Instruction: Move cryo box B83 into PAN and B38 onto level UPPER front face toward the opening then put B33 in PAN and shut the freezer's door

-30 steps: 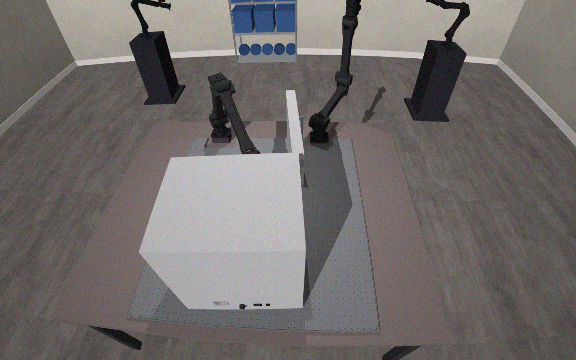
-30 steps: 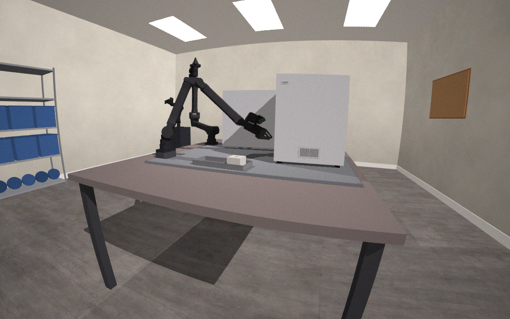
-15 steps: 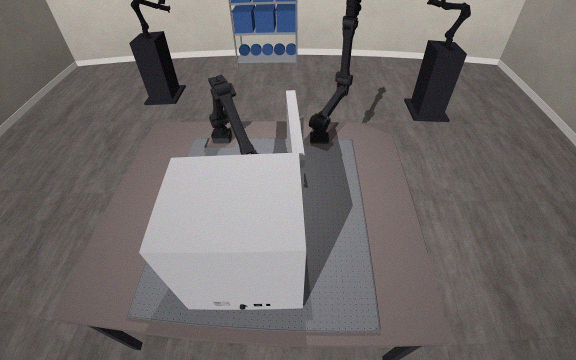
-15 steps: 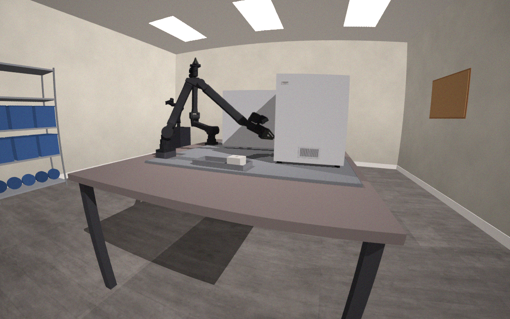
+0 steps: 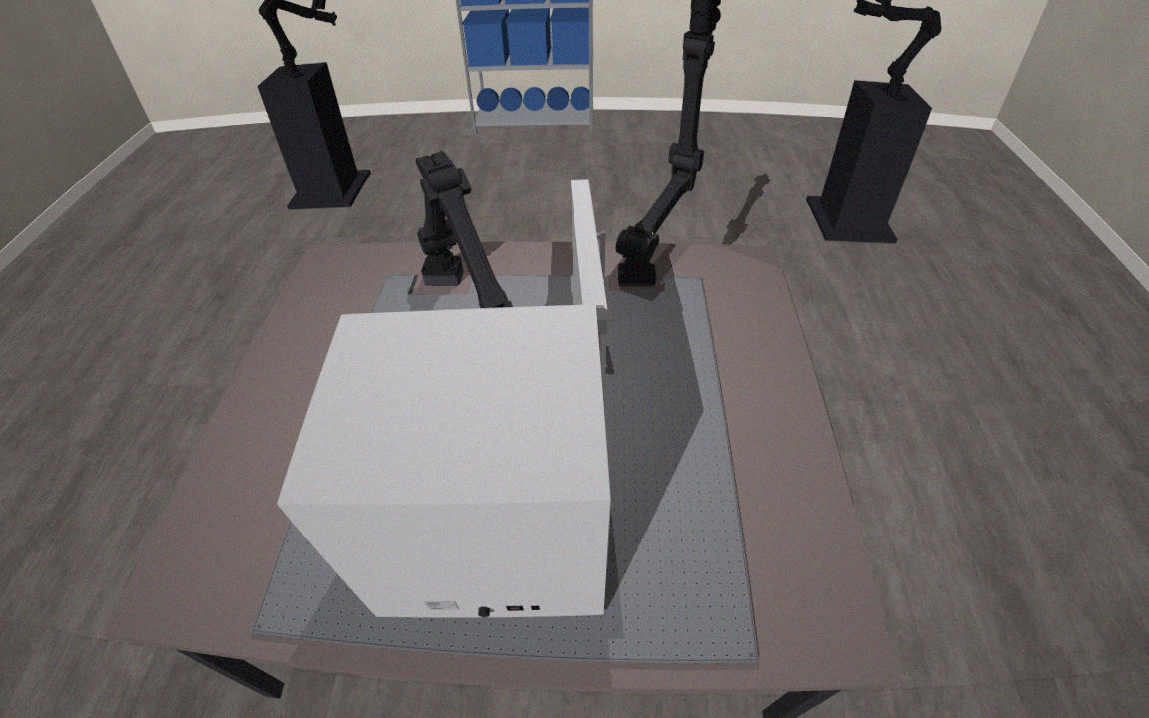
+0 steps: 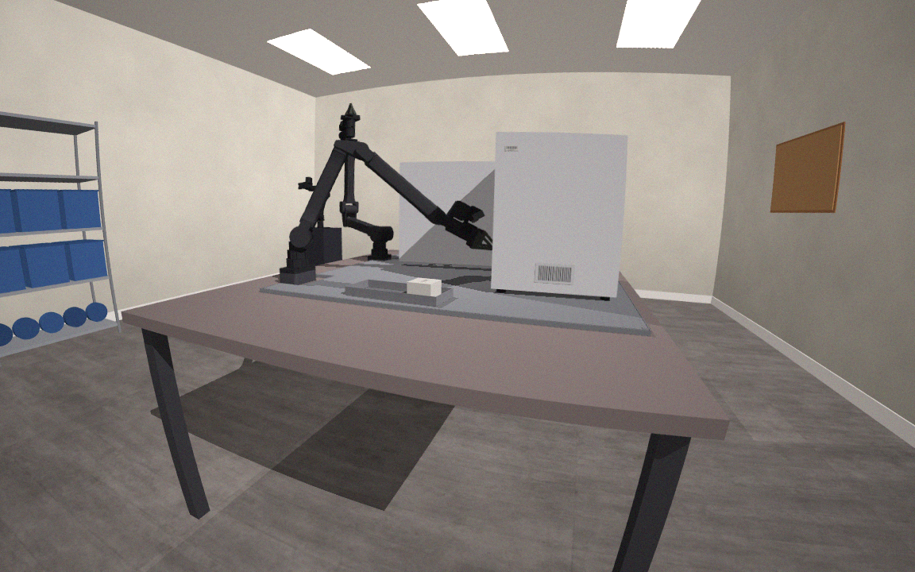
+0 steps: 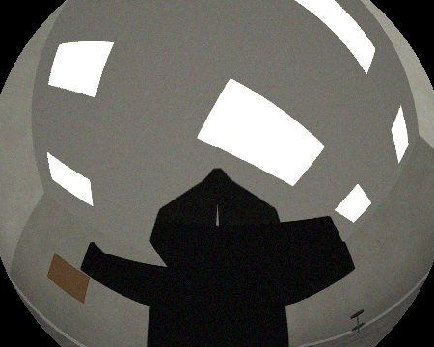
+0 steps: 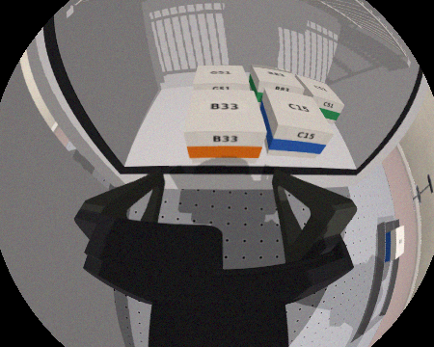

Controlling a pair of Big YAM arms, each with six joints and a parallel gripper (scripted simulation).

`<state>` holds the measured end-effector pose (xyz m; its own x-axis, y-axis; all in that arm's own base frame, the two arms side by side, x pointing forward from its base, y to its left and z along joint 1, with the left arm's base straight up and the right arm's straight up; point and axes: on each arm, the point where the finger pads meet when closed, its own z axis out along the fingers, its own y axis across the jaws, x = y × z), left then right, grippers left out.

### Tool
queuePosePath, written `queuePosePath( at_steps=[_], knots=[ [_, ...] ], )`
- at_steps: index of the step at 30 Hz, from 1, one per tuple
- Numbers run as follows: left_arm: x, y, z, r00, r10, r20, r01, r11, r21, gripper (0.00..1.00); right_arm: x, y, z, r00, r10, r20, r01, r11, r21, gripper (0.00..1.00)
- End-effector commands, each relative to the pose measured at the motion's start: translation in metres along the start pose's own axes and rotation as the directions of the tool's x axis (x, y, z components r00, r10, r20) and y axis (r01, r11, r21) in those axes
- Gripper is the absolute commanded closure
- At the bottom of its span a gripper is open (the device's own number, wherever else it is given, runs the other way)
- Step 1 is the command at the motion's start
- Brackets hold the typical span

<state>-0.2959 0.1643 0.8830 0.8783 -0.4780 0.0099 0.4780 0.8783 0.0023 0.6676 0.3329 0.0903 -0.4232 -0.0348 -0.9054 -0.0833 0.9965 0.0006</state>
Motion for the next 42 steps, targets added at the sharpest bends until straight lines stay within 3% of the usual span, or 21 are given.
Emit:
queuePosePath(
  at_steps=[1, 42],
  knots=[
    [0.013, 0.001, 0.001, 0.999, -0.013, -0.037, 0.012, 1.0, -0.002, 1.0, -0.025, 0.001, 0.015, 1.0, 0.007, 0.029, -0.007, 1.0, 0.001, 0.0],
    [0.013, 0.001, 0.001, 0.999, -0.013, -0.037, 0.012, 1.0, -0.002, 1.0, -0.033, -0.001, 0.032, 1.0, 0.007, 0.03, -0.007, 1.0, 0.001, 0.0]
  ],
)
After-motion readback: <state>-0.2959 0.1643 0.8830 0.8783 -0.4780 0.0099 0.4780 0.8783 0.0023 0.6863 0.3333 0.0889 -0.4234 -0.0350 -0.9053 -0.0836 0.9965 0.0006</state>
